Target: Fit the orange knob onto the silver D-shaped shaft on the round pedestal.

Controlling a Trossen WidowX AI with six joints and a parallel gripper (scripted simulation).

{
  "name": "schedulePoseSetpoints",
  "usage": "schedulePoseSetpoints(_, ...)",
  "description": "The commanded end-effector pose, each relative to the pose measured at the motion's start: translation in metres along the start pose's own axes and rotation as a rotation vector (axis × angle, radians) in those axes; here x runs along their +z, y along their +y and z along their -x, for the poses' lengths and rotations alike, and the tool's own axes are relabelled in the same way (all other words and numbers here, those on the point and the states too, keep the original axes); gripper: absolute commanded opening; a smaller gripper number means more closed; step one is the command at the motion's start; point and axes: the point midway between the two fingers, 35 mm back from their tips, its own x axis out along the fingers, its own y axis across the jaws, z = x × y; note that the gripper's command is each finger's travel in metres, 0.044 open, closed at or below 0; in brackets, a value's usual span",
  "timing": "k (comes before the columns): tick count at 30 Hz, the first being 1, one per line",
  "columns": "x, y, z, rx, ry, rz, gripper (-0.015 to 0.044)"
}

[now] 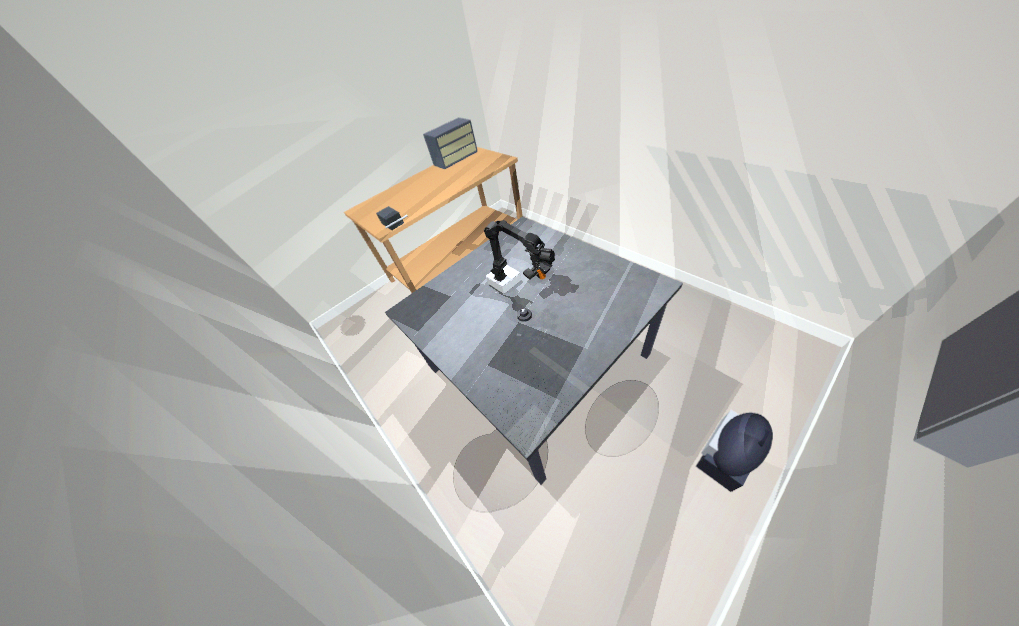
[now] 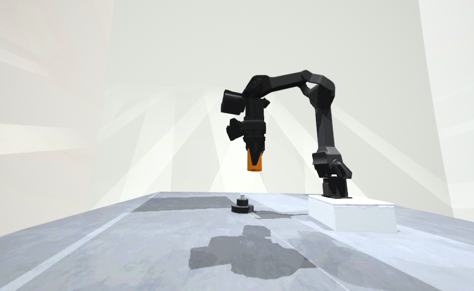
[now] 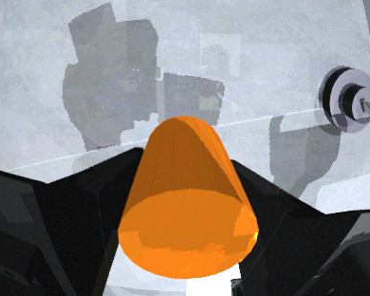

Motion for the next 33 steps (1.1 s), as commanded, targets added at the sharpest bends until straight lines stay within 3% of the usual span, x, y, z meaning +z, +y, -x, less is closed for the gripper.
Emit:
schedulePoseSetpoints(1,-0.002,-0.001,0.011,0.106,-0.004,0.005,0.0000)
schedulePoseSetpoints(33,-0.009,-0.010,0.078,0.781,-0.002,0.006,0.0000)
